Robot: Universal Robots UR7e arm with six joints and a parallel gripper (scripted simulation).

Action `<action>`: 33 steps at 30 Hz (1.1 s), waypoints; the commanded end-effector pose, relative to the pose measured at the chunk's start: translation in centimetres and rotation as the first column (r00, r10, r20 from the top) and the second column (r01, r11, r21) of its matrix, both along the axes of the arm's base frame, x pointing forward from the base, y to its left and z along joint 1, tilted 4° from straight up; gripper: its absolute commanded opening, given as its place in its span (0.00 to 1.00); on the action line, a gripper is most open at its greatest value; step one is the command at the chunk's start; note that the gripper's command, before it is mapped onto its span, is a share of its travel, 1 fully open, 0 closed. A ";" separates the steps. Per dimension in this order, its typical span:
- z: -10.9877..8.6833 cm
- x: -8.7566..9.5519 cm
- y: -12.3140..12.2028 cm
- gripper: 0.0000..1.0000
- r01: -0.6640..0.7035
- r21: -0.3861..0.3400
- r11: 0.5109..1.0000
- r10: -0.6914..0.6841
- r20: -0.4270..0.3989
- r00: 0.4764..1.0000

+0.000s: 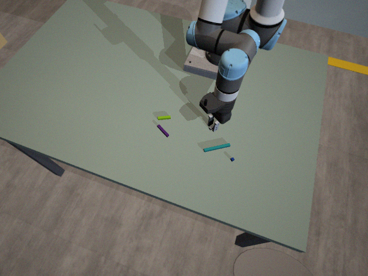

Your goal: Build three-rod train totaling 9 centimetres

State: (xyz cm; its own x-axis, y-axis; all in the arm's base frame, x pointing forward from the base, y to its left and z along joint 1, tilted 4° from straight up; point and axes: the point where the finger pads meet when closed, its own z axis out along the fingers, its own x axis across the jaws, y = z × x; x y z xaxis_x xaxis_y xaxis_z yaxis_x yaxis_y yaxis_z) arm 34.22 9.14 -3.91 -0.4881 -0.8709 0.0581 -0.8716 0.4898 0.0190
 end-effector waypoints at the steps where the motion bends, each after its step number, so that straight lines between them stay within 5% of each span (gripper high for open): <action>1: 0.0 0.0 -0.1 0.54 0.002 0.000 1.000 -0.002 0.000 1.000; 17: 2.8 0.3 0.1 0.54 0.000 0.000 1.000 0.000 0.005 1.000; 33: 8.9 0.6 0.4 0.54 -0.001 0.000 1.000 0.001 0.005 1.000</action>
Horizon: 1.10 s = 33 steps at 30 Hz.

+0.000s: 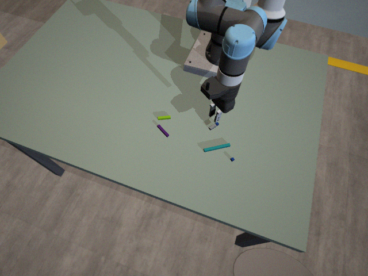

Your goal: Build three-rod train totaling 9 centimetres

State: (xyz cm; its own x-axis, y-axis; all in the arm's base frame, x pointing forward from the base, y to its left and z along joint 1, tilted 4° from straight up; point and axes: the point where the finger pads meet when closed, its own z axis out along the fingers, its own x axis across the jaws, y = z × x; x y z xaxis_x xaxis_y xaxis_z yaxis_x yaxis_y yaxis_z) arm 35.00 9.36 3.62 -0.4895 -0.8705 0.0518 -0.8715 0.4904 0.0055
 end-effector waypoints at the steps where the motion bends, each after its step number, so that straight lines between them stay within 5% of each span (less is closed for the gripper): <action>1: 1.4 -0.2 0.2 0.54 -0.001 0.001 1.000 0.001 -0.010 1.000; 6: 1.6 -0.2 0.1 0.54 0.000 0.001 1.000 0.000 -0.010 1.000; 7: 1.6 -0.2 0.1 1.00 0.000 0.001 1.000 0.000 -0.010 1.000; 27: 1.5 -0.3 0.1 1.00 0.000 0.001 1.000 0.000 -0.013 1.000; 33: 1.4 0.5 -1.5 1.00 0.047 -0.001 0.999 -0.047 -0.010 0.999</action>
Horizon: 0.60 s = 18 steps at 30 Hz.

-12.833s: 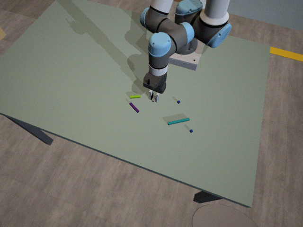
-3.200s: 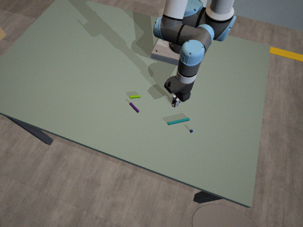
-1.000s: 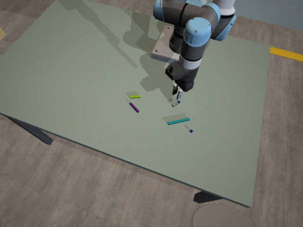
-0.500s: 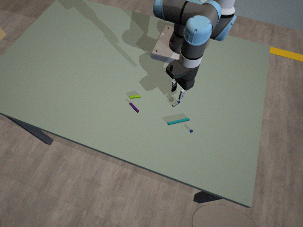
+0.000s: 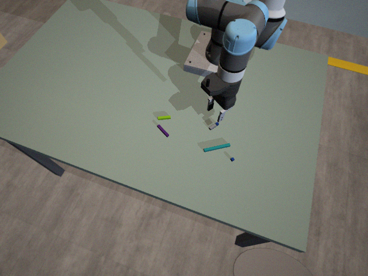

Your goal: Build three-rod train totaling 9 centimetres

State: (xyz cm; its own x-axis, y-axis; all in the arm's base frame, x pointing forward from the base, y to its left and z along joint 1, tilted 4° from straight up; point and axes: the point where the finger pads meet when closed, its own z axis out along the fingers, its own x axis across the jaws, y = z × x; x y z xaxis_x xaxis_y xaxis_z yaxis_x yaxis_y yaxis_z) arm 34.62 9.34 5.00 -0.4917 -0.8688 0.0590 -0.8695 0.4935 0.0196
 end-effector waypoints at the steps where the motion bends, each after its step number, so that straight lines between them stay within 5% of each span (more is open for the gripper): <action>1: 0.0 0.9 -1.5 1.00 0.044 -0.001 0.999 -0.044 0.006 0.999; 18: -1.0 4.0 -14.4 1.00 0.383 -0.014 0.923 -0.383 0.024 0.923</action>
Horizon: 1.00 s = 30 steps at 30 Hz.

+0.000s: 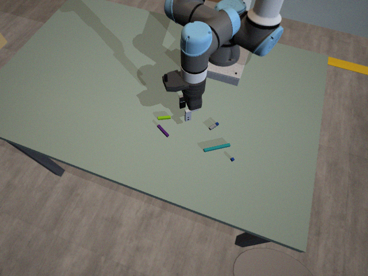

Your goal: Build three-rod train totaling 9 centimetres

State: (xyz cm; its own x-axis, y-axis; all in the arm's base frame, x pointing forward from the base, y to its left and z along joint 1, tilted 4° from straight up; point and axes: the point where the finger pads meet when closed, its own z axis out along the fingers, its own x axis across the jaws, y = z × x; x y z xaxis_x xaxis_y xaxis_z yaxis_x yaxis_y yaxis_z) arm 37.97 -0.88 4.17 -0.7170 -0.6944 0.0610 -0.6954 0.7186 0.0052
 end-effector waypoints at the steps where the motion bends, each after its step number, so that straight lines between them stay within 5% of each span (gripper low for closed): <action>1: -0.2 0.7 -4.2 1.00 0.108 -0.008 0.994 -0.107 0.010 0.994; 6: -0.5 0.7 -8.0 1.00 0.202 -0.012 0.979 -0.202 0.014 0.979; 12: -0.6 0.7 -9.0 1.00 0.225 -0.013 0.974 -0.225 0.015 0.974; 13: -0.7 0.7 -8.9 0.54 0.225 -0.013 0.974 -0.225 0.015 0.974; 30: -0.7 0.6 -8.8 0.54 0.223 -0.012 0.975 -0.223 0.014 0.975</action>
